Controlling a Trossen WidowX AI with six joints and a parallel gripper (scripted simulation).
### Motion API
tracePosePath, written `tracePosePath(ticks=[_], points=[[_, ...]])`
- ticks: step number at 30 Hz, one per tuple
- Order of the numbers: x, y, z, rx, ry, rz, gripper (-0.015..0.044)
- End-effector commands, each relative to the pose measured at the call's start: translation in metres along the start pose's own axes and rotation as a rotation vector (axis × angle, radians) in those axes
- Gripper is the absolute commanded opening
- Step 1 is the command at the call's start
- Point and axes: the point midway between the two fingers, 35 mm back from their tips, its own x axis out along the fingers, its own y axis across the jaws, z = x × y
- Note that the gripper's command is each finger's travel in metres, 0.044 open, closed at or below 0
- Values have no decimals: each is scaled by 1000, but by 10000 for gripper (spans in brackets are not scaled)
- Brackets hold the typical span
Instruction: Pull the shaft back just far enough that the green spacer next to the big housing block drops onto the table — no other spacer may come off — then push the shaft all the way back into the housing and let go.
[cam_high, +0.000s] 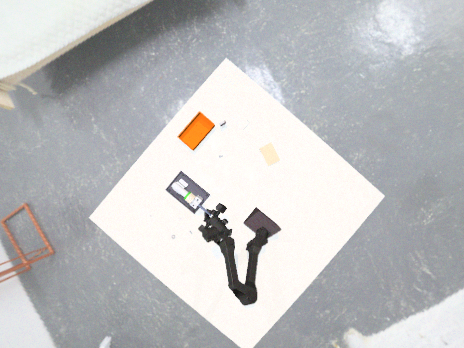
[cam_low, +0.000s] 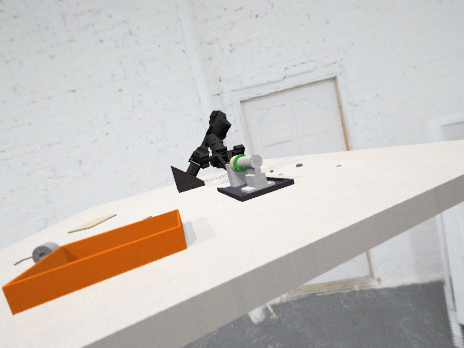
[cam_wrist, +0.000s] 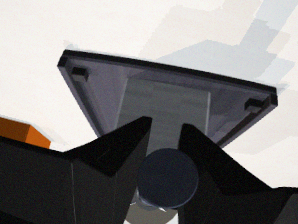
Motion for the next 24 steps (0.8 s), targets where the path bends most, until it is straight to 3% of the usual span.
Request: tracePosePath(ticks=[1,24], points=[[-1,0,0,3,1,-1,0],[-2,0,2,3,1,-1,0]])
